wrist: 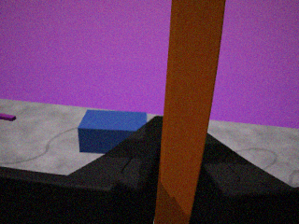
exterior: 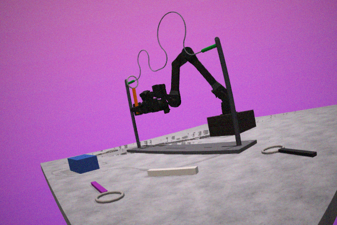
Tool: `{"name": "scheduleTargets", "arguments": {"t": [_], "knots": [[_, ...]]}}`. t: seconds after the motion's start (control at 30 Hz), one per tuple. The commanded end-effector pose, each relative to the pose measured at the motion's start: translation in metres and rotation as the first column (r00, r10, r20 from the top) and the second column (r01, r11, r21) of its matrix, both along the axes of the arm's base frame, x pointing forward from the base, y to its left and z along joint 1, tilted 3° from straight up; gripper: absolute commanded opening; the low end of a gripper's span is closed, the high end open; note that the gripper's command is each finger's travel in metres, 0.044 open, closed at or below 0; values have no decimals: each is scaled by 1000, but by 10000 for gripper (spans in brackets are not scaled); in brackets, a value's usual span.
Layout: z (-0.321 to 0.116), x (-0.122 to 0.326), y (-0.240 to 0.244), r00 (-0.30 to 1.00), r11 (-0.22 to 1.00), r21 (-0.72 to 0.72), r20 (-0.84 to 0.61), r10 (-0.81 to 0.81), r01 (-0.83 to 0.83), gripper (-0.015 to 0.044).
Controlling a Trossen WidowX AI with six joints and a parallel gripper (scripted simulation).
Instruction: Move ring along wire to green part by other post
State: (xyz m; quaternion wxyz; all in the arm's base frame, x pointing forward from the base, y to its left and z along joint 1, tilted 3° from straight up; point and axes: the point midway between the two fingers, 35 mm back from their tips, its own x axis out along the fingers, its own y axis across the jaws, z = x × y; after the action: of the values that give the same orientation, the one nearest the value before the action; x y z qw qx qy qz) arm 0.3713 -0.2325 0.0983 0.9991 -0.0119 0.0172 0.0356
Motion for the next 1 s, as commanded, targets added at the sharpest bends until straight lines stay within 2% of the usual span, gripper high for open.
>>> {"name": "scheduleTargets", "arguments": {"t": [0.0, 0.97], "knots": [[2, 0, 0, 1000, 1000, 9, -4, -5, 5, -150], [2, -1, 10, 1000, 1000, 10, -4, -5, 5, -150]]}}
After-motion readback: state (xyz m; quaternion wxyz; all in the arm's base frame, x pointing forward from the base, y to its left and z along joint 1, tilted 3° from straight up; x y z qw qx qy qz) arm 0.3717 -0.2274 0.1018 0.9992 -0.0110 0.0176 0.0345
